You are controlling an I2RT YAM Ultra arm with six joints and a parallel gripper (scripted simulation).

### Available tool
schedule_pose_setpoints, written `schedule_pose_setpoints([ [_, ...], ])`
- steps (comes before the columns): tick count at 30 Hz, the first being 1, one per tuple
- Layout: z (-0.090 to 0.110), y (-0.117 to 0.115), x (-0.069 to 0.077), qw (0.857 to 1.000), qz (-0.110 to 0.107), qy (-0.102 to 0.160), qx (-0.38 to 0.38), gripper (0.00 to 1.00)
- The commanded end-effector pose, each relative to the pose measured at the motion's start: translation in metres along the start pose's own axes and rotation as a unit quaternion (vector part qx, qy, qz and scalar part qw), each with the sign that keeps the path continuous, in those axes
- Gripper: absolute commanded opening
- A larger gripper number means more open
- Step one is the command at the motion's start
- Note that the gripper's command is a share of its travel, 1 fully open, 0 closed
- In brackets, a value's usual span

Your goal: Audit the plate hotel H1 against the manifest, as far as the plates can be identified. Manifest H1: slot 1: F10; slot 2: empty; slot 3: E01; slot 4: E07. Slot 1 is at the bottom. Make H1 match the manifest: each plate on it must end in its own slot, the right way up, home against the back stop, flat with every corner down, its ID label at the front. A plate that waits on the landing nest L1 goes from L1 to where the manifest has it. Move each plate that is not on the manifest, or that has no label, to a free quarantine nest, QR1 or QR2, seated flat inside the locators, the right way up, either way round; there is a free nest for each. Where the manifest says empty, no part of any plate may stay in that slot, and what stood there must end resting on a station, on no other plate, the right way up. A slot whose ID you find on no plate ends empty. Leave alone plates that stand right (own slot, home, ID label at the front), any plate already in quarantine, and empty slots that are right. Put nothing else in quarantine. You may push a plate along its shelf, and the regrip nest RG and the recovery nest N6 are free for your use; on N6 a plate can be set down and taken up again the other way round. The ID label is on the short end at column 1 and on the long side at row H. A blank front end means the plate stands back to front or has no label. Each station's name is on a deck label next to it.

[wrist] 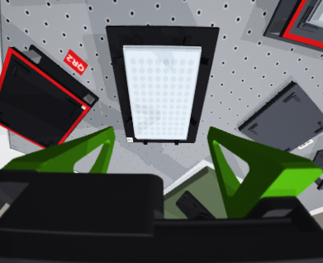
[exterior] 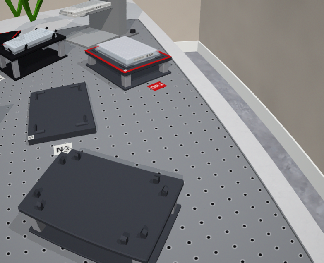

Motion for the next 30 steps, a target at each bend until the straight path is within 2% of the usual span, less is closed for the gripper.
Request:
schedule_pose_setpoints([
  [1,-0.0049,0.0016,0.0043,1.000,0.001,-0.017,-0.002,1.00],
  [27,-0.0050,0.0016,0.0043,1.000,0.001,-0.017,-0.002,1.00],
  [30,-0.0051,0.0016,0.0004,1.000,0.001,-0.017,-0.002,1.00],
])
Point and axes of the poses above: the point where the finger pads meet when closed, its own x axis back along the fingers, its own y axis across the jaws, z = x × y, the point moved 1 cm from there along x, back along the fingers, and after that the axes turned 9 degrees about -x, right-handed, at the moved point
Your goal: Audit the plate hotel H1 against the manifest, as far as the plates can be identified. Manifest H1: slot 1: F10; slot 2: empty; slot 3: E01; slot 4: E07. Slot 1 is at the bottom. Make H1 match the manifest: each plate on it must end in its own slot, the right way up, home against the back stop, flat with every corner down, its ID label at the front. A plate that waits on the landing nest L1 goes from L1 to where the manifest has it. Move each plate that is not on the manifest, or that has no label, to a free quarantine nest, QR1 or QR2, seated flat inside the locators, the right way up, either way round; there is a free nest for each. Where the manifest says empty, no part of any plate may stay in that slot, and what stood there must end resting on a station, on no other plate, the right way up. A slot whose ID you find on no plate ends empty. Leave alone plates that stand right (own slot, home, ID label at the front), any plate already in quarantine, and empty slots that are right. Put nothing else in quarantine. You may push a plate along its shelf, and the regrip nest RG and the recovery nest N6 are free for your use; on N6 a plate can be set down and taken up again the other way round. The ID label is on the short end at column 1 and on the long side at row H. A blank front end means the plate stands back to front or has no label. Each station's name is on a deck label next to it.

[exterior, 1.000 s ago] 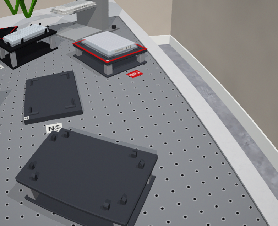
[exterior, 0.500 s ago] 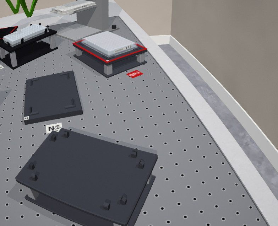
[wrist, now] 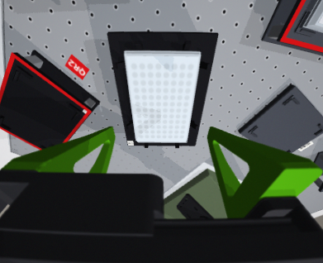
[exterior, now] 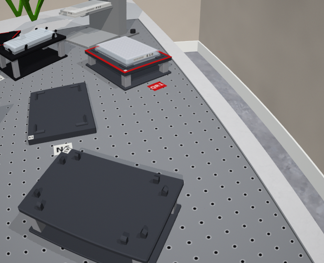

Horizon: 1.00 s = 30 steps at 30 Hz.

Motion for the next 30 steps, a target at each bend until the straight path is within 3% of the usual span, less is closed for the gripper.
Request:
schedule_pose_setpoints([
  [1,-0.002,0.000,0.000,1.000,0.001,-0.007,0.001,1.00],
  [30,-0.002,0.000,-0.033,1.000,0.001,-0.008,0.001,1.00],
])
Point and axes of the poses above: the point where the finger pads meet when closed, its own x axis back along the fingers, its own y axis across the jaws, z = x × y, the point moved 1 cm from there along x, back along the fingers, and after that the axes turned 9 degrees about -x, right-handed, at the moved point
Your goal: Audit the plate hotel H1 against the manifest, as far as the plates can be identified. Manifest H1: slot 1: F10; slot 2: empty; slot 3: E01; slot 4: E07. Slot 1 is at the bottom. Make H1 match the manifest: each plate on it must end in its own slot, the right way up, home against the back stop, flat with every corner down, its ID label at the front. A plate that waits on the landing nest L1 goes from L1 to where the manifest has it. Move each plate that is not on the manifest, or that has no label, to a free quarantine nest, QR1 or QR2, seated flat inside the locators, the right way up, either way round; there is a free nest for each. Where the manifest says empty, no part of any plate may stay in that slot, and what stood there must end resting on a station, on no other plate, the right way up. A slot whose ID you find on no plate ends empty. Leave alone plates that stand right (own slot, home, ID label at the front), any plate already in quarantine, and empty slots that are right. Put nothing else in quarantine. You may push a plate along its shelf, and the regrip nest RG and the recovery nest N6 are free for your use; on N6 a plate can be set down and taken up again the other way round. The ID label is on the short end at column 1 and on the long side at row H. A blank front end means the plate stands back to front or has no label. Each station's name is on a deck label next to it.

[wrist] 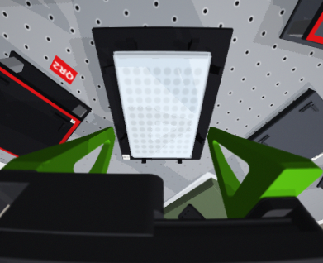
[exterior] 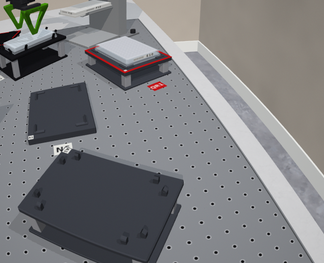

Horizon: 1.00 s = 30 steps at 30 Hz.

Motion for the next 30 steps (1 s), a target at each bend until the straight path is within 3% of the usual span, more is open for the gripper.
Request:
schedule_pose_setpoints([
  [1,-0.004,0.001,0.001,1.000,0.000,-0.011,0.002,1.00],
  [25,-0.005,0.001,-0.029,1.000,0.000,-0.012,0.002,1.00],
  [30,-0.005,0.001,-0.029,1.000,0.000,-0.012,0.002,1.00],
])
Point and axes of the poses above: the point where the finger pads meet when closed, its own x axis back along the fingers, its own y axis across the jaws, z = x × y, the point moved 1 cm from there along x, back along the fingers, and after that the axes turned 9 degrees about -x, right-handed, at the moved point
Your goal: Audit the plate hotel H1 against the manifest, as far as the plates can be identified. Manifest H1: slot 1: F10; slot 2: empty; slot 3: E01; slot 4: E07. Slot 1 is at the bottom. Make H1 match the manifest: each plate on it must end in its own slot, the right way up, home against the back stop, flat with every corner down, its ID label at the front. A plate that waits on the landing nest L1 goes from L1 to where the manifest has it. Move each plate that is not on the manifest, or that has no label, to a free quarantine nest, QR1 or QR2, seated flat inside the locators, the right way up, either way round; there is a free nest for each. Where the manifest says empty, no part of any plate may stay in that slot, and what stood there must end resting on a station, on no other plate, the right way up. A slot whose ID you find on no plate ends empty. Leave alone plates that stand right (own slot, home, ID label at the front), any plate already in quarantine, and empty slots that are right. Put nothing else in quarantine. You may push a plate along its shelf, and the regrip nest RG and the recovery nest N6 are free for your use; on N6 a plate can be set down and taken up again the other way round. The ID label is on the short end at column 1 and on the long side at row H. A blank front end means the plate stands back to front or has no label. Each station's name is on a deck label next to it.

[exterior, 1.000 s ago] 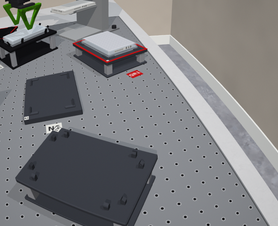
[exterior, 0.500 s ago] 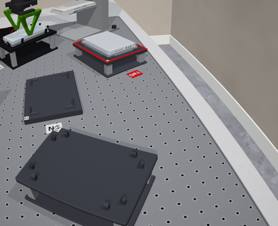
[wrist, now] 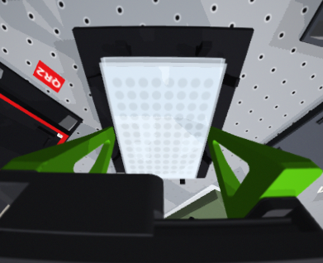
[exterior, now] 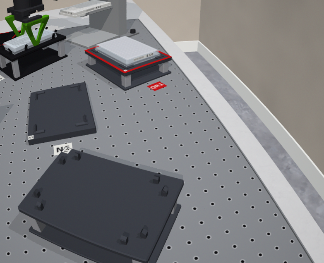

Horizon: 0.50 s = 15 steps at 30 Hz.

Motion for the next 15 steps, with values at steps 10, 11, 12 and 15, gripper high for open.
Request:
schedule_pose_setpoints([
  [10,-0.0033,0.0005,0.0021,1.000,0.000,-0.008,0.002,0.86],
  [11,-0.0033,0.0005,0.0021,1.000,0.000,-0.008,0.002,0.86],
  [12,-0.0033,0.0005,0.0021,1.000,0.000,-0.008,0.002,0.86],
  [15,-0.0033,0.0005,0.0021,1.000,0.000,-0.008,0.002,0.86],
])
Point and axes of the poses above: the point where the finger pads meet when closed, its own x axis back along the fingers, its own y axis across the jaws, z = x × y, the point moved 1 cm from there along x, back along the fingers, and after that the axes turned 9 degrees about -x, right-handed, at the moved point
